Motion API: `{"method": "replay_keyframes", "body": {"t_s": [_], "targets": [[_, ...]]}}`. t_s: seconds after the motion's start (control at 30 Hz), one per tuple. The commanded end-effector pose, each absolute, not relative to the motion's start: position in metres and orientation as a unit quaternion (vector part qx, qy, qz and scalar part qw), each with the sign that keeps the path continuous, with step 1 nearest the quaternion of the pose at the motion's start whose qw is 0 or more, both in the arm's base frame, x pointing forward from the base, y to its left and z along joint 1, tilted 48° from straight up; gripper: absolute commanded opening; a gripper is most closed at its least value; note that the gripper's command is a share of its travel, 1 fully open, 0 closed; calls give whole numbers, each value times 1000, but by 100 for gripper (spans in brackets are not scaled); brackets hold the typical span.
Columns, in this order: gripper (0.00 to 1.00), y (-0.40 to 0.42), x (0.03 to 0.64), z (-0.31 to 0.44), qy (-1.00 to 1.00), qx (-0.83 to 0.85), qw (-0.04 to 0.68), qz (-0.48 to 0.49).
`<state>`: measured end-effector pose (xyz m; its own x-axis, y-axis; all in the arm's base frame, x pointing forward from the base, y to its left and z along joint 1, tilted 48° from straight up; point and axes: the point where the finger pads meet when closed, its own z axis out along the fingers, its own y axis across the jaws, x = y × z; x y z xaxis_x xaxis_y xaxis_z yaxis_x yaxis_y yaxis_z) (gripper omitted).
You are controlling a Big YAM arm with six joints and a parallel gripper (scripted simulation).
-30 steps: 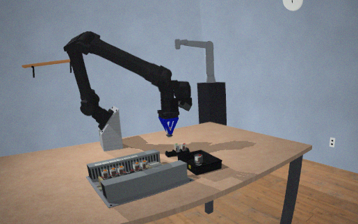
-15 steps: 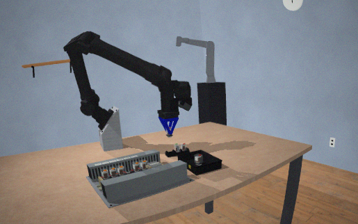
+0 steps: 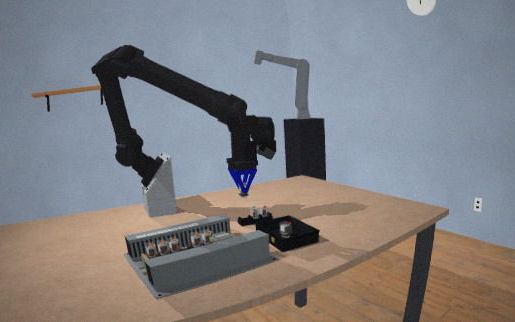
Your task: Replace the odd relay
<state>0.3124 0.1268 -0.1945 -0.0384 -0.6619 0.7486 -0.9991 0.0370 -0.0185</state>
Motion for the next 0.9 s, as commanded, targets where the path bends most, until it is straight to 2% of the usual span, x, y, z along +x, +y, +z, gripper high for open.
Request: {"method": "replay_keyframes", "body": {"t_s": [0.0,0.87], "targets": [[0,151,337,-185,-671,630,259,293],[0,124,352,-165,-669,629,269,291]]}}
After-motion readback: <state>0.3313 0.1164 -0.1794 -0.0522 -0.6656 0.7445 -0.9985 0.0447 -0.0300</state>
